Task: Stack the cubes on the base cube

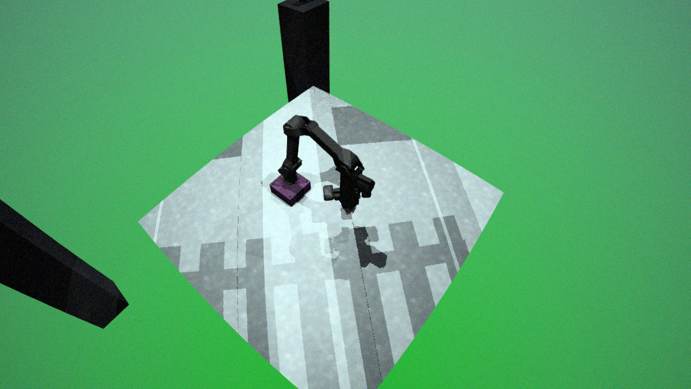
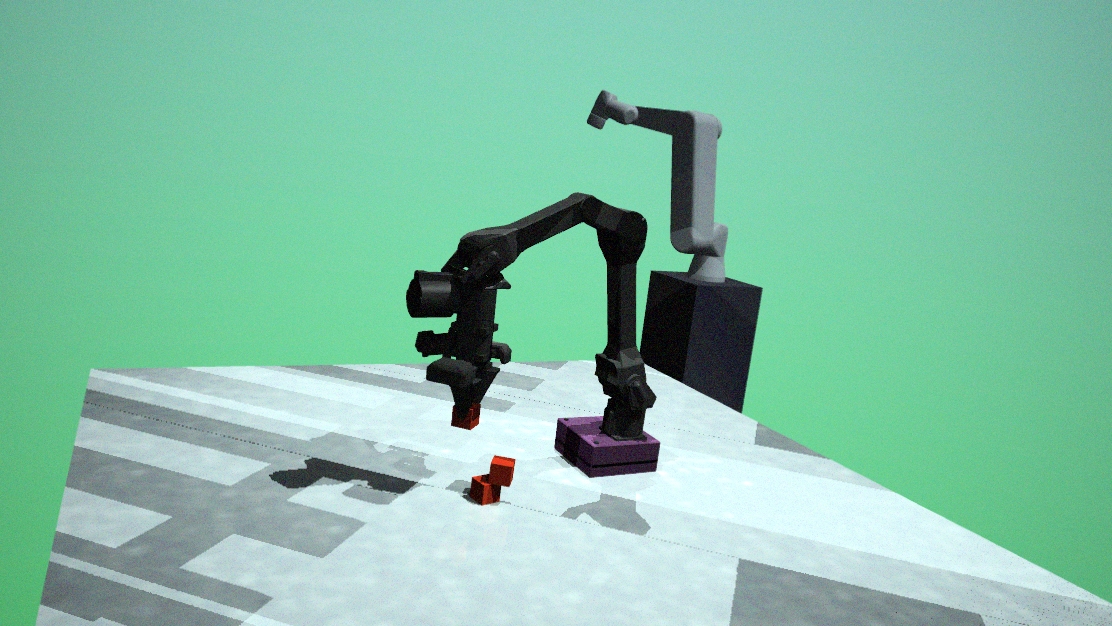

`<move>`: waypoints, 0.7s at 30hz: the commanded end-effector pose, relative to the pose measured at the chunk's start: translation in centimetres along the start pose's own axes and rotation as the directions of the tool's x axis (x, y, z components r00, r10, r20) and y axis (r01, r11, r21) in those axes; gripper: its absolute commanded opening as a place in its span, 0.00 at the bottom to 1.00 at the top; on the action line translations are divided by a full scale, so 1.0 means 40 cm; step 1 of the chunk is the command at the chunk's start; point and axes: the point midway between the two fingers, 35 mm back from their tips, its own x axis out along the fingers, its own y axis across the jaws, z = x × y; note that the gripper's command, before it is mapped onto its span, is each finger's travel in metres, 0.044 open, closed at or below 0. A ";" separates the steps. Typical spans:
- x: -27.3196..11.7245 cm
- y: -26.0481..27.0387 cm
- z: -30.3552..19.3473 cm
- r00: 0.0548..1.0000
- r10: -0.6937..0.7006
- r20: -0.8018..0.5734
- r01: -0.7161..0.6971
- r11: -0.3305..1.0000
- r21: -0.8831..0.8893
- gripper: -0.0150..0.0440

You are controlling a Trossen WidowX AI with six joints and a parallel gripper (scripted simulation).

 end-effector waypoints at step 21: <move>0.049 0.081 -0.098 1.000 0.005 0.004 -0.004 0.977 -0.214 0.43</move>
